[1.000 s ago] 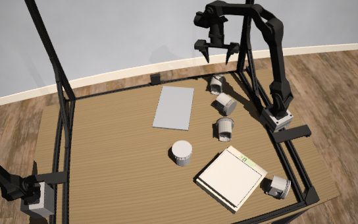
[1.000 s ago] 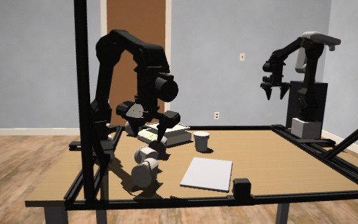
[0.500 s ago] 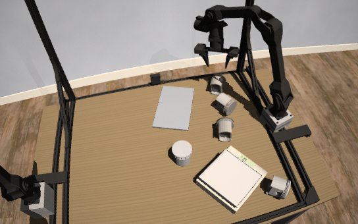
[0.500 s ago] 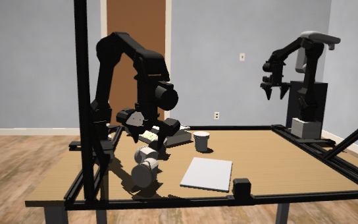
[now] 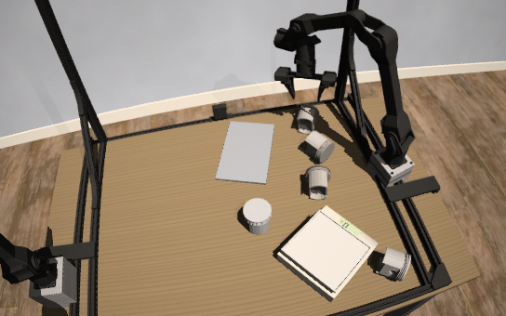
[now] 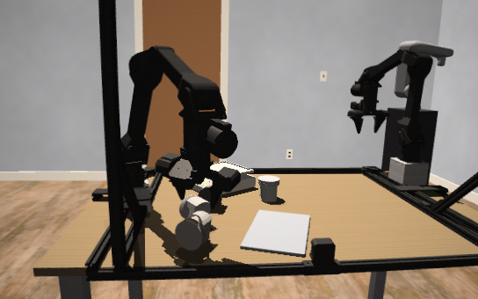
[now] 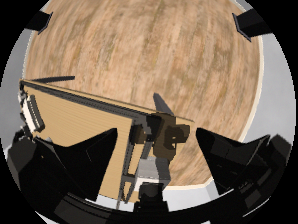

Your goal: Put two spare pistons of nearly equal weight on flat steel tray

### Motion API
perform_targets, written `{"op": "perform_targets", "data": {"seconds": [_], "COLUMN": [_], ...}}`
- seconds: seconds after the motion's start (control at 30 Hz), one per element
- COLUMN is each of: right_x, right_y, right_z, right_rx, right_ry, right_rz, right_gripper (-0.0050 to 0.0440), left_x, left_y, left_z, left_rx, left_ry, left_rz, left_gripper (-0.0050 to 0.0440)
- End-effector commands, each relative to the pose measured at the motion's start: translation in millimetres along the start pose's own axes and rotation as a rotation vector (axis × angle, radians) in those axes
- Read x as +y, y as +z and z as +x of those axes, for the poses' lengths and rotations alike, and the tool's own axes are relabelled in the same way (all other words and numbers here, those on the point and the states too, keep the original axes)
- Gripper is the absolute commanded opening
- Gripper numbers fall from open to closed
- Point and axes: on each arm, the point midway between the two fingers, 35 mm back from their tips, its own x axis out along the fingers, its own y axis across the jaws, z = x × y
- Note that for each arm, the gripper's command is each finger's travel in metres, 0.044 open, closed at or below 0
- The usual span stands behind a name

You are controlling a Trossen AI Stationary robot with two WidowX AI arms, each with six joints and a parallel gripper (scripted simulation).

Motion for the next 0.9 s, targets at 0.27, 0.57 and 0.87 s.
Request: {"op": "perform_targets", "data": {"seconds": [0.27, 0.57, 0.87], "right_x": [0, 0, 0], "right_y": [0, 0, 0], "right_z": [0, 0, 0], "right_rx": [0.001, 0.001, 0.001], "right_ry": [0.002, 0.002, 0.002], "right_rz": [-0.002, -0.002, -0.002], "right_gripper": [0.0440, 0.0440, 0.0440], "left_x": [-2, -2, -2], "left_y": [0, 0, 0], "left_z": [18, 30, 45], "left_rx": [0.023, 0.023, 0.023], "left_ry": [-0.024, -0.024, -0.024], "left_rz": [0.004, 0.004, 0.004], "left_gripper": [0.0378, 0.0378, 0.0378]}}
